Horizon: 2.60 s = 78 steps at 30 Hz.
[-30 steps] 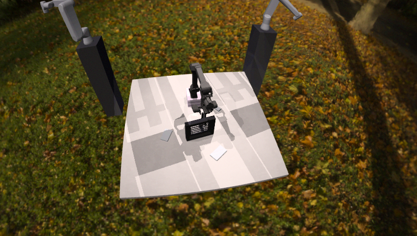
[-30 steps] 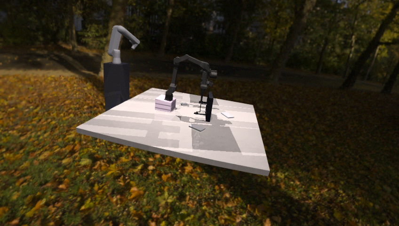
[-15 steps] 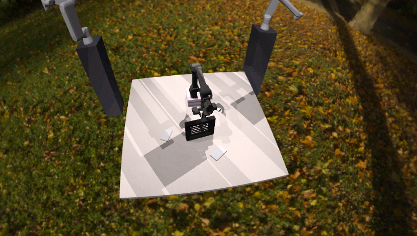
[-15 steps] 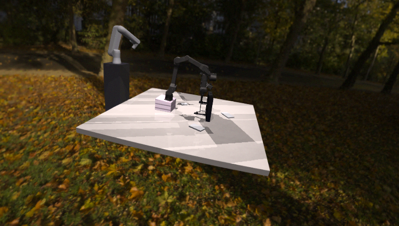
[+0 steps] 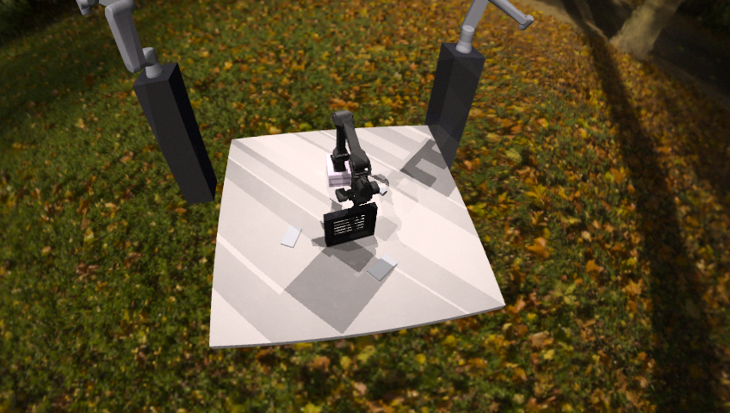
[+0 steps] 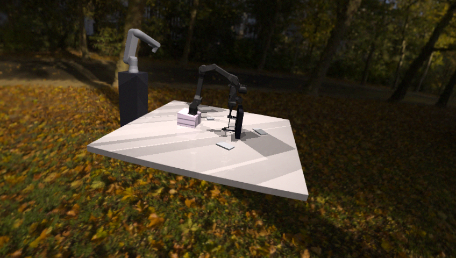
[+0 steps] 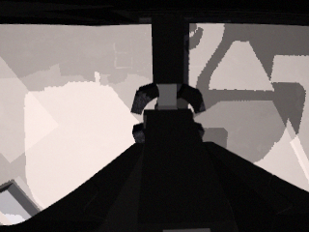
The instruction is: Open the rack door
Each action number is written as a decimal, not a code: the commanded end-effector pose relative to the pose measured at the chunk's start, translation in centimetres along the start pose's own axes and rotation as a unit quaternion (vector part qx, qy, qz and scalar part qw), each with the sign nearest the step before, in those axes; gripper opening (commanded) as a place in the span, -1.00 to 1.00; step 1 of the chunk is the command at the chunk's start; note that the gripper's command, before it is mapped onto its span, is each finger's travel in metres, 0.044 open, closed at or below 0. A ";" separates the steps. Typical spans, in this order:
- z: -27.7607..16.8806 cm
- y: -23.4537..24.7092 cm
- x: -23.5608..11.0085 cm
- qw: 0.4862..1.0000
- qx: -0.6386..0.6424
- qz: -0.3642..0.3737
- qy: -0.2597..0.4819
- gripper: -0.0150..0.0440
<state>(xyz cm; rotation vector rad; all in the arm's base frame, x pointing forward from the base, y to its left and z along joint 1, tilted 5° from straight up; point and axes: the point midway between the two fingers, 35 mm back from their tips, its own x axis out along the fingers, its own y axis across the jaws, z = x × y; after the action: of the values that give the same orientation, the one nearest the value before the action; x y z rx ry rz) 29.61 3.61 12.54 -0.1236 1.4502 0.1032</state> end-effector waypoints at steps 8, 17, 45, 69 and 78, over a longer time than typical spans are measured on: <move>-0.1 0.0 0.2 1.000 -0.003 0.000 0.003 -0.42; -0.1 0.0 0.2 0.996 -0.088 0.000 0.003 -0.45; -0.1 0.0 0.2 0.712 -0.702 0.002 0.002 -0.45; -0.1 0.0 0.2 0.571 -0.821 0.002 0.002 0.09; -0.1 0.0 0.2 0.621 -0.784 0.002 0.002 0.47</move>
<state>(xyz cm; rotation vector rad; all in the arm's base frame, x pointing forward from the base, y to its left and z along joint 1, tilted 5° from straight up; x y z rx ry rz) 29.52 3.67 12.41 -1.6136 0.8886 1.4391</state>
